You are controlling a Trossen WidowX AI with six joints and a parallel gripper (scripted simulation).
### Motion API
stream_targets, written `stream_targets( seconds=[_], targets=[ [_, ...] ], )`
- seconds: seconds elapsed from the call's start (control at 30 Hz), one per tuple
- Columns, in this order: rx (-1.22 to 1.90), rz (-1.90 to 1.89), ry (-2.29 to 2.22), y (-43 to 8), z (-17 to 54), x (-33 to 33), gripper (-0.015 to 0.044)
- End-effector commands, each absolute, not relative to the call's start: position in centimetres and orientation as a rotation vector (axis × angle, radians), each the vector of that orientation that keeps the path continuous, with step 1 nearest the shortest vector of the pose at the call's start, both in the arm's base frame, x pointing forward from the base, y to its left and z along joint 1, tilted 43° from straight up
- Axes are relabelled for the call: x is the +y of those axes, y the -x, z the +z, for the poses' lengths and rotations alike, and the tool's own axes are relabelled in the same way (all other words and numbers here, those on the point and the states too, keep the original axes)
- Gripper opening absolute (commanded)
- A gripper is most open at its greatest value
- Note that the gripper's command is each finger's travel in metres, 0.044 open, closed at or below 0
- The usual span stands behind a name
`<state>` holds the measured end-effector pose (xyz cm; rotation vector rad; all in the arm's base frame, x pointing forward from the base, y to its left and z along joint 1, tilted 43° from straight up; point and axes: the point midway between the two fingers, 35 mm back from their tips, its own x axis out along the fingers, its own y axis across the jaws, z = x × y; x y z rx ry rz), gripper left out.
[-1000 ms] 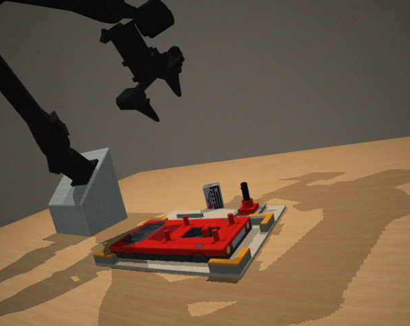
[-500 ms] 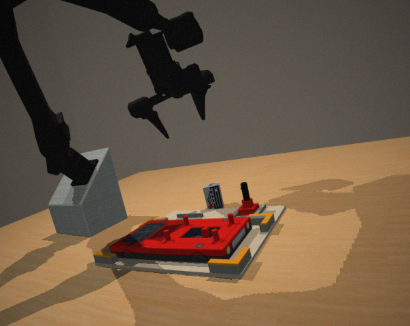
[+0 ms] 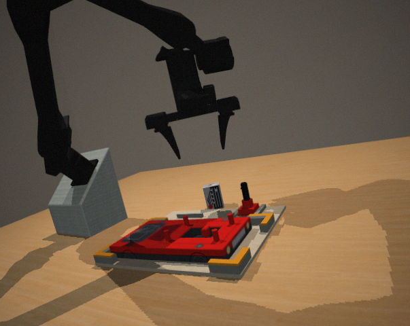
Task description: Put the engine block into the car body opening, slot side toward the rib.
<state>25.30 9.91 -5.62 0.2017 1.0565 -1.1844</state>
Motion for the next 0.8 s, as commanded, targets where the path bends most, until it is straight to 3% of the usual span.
stream_targets(
  seconds=[0.0, 0.77],
  targets=[
    [1.015, -1.205, -0.215, -25.9, -5.6, 9.8, 0.044],
    [1.014, -1.205, -0.214, -25.9, -10.2, 5.7, 0.044]
  ],
)
